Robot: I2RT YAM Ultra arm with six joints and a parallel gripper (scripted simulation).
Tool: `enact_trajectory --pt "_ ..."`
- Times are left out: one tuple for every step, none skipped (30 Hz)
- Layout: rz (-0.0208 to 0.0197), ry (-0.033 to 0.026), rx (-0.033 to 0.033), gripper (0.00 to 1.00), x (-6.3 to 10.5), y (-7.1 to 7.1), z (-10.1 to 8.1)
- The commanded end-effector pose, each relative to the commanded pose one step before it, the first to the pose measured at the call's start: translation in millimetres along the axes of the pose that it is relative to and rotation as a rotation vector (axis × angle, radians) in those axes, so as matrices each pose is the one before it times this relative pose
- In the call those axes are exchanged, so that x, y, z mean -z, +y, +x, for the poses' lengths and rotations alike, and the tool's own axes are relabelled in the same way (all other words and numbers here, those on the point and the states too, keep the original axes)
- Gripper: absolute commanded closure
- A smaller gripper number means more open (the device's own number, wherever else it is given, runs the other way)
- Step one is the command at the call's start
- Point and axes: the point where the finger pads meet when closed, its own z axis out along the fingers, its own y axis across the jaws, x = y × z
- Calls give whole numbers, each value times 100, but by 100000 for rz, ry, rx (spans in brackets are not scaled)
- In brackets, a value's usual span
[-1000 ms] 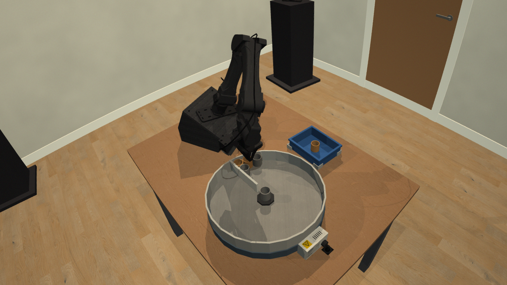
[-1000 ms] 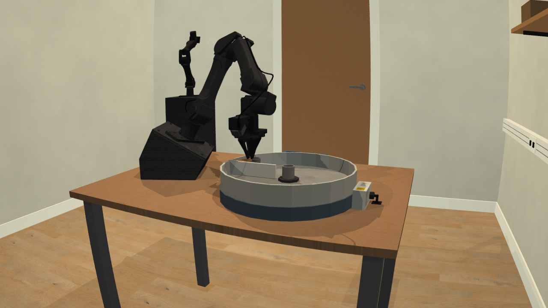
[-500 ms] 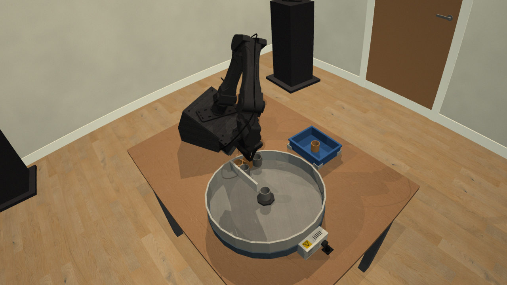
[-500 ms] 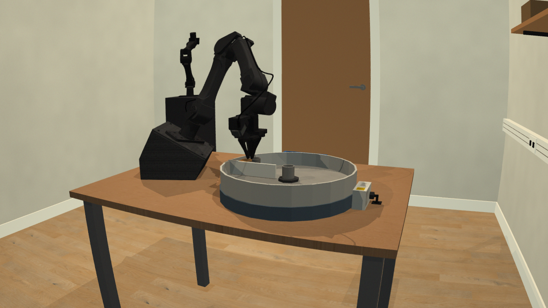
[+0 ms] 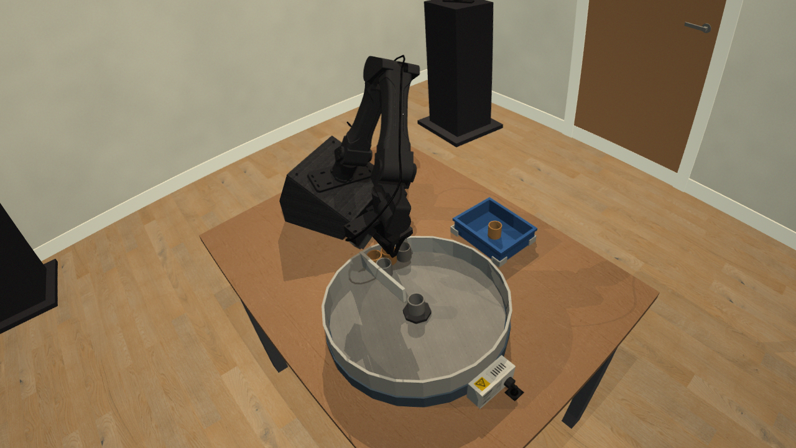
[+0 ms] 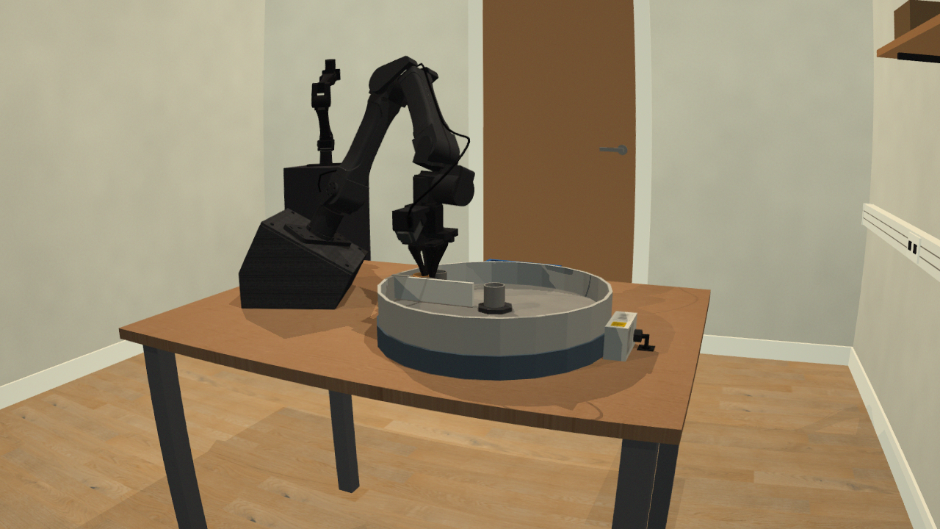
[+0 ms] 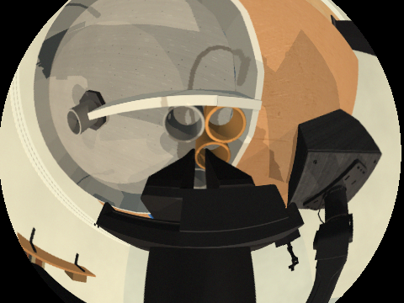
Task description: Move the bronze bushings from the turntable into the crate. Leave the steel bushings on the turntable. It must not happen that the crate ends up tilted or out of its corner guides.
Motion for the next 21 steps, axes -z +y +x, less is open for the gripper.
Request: enact_trajectory --pt "-1523 -2973 -636 87 16 305 -523" --pt "0 0 0 87 0 0 0" --pt "-1417 -931 -353 87 331 402 -354" --pt "486 228 -106 87 -145 -139 39" --pt "74 35 -15 87 -22 -21 6" --pt "-3 -1 1 87 1 1 0" --pt "-2 -1 1 87 1 1 0" --pt "-3 -1 1 87 1 1 0" --pt "293 114 -119 87 0 -74 29" --pt "174 68 -49 87 0 -44 17" --pt "21 8 54 87 0 -5 2" --pt "0 0 28 87 0 0 0" --pt "0 0 5 87 0 0 0" --pt "0 0 0 87 0 0 0" --pt "0 0 0 87 0 0 0" --pt "0 0 0 87 0 0 0" --pt "0 0 0 87 0 0 0" --pt "0 0 0 87 0 0 0" --pt "0 0 0 87 0 0 0" --pt "0 0 0 87 0 0 0" --pt "0 0 0 87 0 0 0"
